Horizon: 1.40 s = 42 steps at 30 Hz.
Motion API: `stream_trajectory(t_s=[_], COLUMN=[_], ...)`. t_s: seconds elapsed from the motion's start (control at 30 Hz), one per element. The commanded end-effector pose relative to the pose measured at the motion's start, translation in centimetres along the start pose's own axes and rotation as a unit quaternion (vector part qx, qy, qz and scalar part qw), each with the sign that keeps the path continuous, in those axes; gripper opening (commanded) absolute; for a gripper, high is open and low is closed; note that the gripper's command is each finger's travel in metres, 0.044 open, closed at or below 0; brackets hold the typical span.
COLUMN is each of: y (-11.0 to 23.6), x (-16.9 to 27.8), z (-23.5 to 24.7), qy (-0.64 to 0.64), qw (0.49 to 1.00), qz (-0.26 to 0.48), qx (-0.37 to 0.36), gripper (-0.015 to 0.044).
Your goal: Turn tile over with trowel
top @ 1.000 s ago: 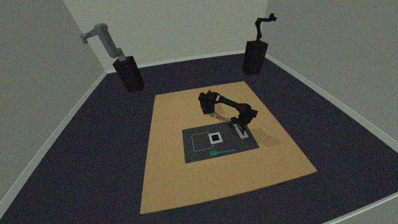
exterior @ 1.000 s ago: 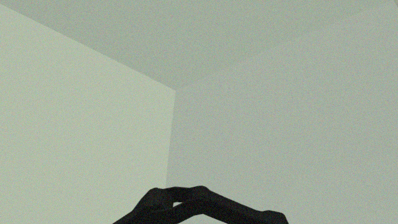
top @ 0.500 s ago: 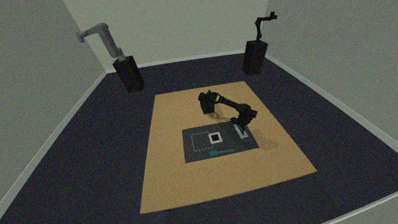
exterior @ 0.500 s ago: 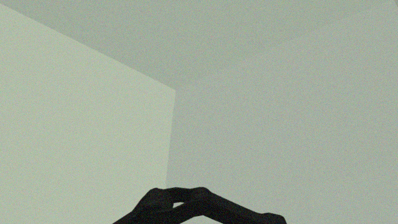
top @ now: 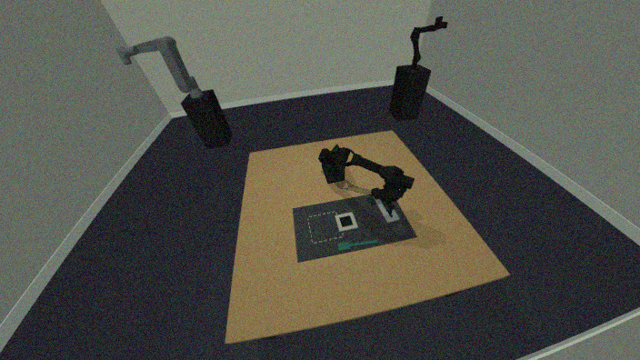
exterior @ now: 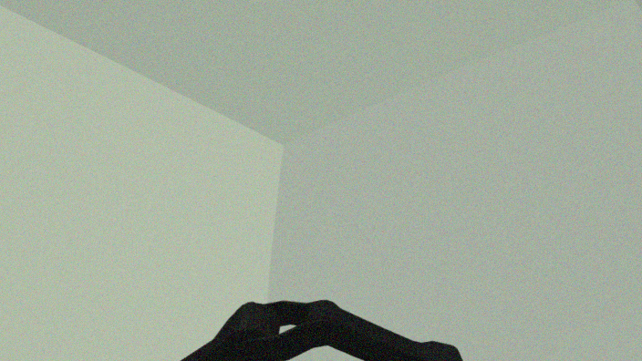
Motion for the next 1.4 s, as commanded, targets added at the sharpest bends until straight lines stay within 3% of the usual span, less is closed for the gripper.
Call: stream_trajectory(t_s=[0.0, 0.67, 1.37], y=[-0.45, -0.45, -0.46], x=[-0.04, -0.05, -0.05], z=[-0.47, -0.46, -0.47], qy=[-0.003, -0.284, -0.557], qw=[1.000, 0.959, 0.830], qz=[0.006, 0.004, 0.003], qx=[0.004, 0.005, 0.006], gripper=[0.0130, 0.0130, 0.0130])
Point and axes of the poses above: the point midway between the two fingers, 35 mm back from their tips, its own y axis back along the fingers, its own z axis across the jaws, x = y × z, the point moved 3 cm from there along y, back along the fingers, and after that the axes turned 9 degrees about y, right-handed, at the moved point
